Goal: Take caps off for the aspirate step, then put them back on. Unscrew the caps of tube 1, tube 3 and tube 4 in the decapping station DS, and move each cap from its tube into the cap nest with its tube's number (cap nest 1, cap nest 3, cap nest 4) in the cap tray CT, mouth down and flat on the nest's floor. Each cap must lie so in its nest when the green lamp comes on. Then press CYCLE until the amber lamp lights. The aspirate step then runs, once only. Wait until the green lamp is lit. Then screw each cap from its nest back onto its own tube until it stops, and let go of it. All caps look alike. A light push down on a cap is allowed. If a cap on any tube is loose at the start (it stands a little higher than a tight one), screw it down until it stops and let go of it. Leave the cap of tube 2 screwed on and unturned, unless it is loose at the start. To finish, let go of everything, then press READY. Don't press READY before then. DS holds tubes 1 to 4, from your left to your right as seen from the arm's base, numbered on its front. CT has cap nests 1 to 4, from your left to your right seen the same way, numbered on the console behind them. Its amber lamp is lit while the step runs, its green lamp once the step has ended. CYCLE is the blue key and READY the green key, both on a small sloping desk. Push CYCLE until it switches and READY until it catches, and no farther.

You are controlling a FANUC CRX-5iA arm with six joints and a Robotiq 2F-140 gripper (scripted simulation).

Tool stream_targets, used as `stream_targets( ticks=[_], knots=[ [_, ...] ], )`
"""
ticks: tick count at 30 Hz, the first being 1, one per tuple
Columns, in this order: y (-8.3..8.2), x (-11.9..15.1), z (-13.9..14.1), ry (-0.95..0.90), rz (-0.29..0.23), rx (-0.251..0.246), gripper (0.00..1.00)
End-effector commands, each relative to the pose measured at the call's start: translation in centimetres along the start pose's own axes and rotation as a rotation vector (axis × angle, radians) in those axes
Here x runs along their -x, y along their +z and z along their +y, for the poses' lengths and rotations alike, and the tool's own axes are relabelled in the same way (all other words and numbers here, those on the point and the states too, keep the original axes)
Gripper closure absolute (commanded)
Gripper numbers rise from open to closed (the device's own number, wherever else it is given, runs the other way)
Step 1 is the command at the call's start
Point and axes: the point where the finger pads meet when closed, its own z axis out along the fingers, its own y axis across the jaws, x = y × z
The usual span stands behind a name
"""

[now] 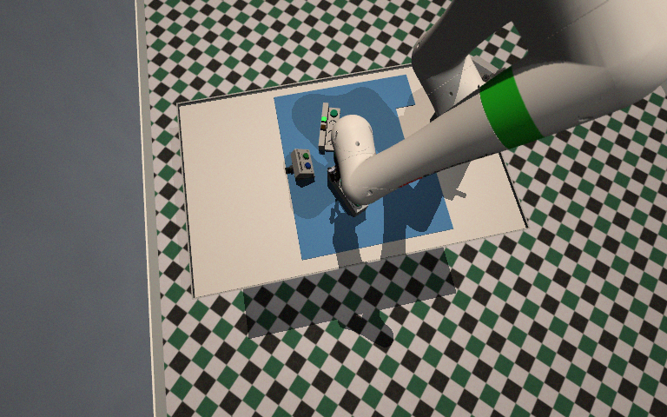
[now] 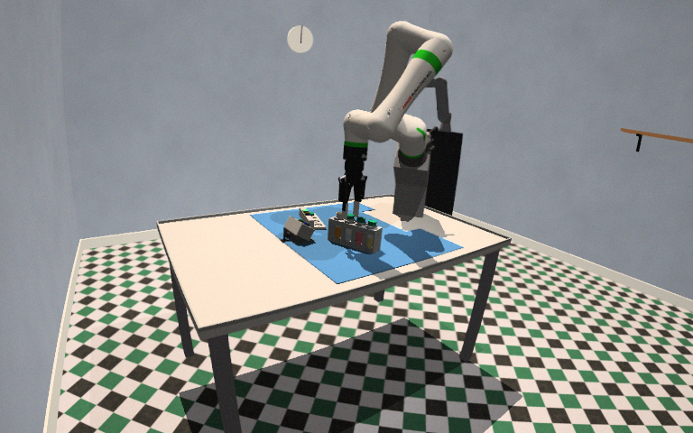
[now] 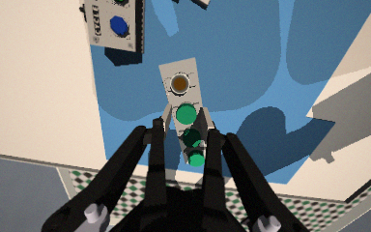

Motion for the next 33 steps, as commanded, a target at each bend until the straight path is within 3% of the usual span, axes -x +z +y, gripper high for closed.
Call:
stream_targets(
  ticks=[1, 12, 22, 23, 33],
  knots=[
    [-0.01, -0.06, 0.03, -0.26, -0.015, -0.004, 0.65],
    [-0.01, -0.06, 0.04, -0.757, -0.013, -0.007, 0.65],
    [0.0, -0.06, 0.05, -0.807, -0.013, -0.008, 0.65],
    [0.0, -0.06, 0.05, -0.807, -0.013, -0.008, 1.0],
    [0.0, -0.06, 0.05, -0.807, -0.013, -0.008, 1.0]
  ],
)
